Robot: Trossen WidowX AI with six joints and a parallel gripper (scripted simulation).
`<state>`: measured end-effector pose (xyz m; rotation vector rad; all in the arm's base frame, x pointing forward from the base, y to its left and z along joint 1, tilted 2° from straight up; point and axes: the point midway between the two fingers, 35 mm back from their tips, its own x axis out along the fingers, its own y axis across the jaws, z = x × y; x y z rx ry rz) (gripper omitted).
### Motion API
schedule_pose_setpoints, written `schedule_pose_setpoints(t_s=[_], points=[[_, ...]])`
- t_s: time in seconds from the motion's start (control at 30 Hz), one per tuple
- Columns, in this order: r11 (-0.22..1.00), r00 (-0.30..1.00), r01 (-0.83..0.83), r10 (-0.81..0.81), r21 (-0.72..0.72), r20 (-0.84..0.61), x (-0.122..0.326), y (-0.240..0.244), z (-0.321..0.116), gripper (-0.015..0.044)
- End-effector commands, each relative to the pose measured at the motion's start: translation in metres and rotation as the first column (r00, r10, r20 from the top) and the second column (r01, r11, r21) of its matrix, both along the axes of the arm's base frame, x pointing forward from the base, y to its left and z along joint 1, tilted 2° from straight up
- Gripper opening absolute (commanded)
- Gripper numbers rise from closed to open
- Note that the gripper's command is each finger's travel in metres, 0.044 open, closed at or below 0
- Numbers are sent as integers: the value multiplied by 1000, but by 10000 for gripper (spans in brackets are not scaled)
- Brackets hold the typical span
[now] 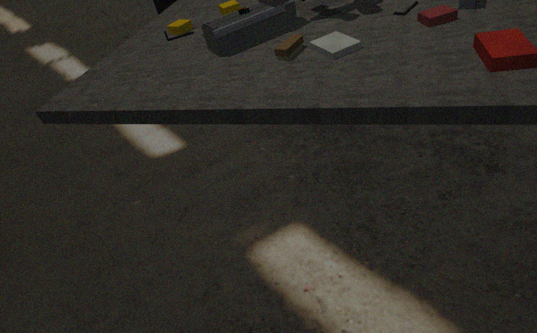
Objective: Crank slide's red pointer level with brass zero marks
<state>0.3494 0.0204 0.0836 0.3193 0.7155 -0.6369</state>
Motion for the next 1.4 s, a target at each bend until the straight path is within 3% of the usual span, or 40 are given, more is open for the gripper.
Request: schedule_pose_setpoints(t_s=[0.0,1.37], points=[[1000,1000,-1,1,4,-12,0,-1,-10,0],[1000,1000,-1,1,3,-12,-7,-9,-24,0]])
